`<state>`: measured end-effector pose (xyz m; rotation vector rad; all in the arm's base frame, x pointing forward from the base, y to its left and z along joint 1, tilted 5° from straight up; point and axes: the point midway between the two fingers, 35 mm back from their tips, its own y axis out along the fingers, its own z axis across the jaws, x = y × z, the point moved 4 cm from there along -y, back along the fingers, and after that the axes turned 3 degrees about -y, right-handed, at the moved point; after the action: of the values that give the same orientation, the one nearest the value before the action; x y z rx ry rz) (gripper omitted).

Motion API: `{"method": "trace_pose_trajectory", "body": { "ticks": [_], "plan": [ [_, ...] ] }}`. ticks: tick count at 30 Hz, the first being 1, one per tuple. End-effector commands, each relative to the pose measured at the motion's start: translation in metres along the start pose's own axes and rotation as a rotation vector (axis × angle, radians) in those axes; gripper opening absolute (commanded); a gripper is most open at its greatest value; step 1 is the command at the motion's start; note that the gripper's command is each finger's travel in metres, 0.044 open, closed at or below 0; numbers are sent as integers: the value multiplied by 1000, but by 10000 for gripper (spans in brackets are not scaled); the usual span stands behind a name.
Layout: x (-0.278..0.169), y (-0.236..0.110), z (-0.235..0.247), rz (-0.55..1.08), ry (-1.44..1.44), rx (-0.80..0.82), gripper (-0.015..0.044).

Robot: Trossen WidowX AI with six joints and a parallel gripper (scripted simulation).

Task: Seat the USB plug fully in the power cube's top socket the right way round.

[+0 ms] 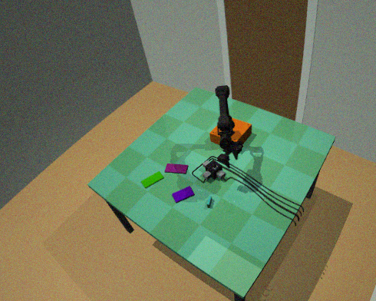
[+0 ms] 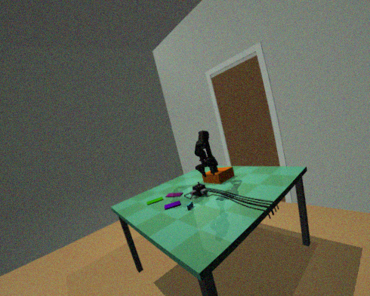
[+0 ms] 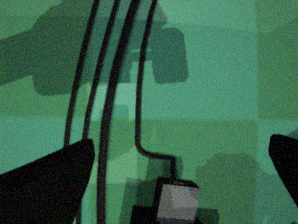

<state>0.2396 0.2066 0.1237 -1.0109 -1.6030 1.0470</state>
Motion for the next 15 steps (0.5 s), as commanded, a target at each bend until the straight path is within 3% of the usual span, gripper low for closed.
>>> {"method": "trace_pose_trajectory", "body": {
  "ticks": [1,4,15],
  "plan": [
    [-67,-4,-17,243,155,106,440],
    [-99,-10,-21,345,222,168,440],
    [-107,-11,-22,353,227,173,440]
  ]
}}
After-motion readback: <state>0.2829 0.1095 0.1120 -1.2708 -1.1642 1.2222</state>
